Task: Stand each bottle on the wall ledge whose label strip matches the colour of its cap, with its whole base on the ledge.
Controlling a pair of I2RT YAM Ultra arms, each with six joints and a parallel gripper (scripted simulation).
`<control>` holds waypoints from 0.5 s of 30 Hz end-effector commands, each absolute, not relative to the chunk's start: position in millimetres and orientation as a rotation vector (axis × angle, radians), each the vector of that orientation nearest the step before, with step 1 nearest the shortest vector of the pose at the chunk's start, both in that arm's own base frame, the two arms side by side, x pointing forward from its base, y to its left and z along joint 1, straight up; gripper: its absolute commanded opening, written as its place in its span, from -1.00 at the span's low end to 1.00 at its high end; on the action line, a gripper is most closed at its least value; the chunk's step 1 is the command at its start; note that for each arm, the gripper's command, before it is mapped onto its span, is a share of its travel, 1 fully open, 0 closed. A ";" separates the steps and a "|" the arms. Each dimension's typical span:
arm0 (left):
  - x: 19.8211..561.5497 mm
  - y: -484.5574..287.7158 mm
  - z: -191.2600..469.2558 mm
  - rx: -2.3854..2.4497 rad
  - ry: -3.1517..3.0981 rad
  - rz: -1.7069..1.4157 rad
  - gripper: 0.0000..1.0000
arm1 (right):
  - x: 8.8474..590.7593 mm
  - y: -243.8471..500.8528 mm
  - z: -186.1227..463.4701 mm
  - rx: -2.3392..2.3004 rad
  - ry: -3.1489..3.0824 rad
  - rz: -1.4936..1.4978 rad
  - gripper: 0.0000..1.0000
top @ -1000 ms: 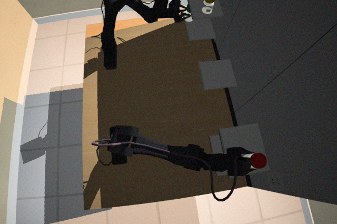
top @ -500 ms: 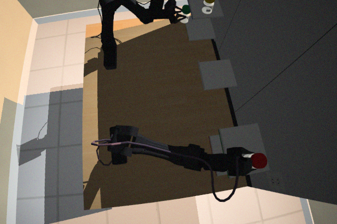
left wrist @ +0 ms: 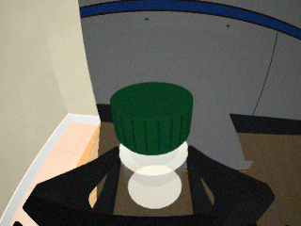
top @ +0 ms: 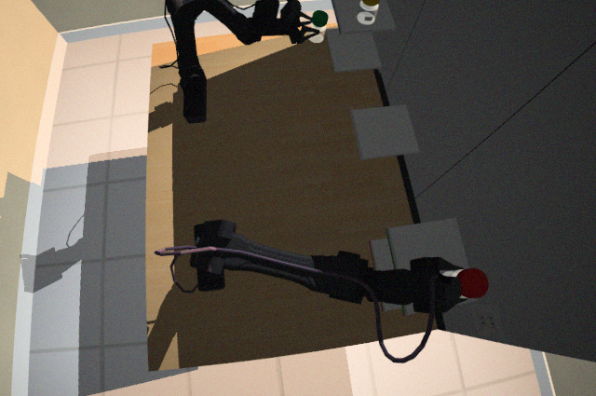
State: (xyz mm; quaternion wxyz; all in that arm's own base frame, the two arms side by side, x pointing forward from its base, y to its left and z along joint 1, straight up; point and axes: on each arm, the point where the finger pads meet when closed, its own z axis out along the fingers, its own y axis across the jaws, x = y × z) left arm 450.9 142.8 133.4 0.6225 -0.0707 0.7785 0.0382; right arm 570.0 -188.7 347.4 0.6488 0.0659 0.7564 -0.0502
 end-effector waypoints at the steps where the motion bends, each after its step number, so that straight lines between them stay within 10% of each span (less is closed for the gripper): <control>1: 448.5 142.7 172.2 -0.117 1.670 0.113 0.00 | 566.4 -188.1 385.5 0.136 1.644 -0.131 0.04; 15: 425.1 138.6 173.9 -0.113 1.663 0.114 0.00 | 541.5 -197.5 415.7 0.158 1.591 -0.179 0.04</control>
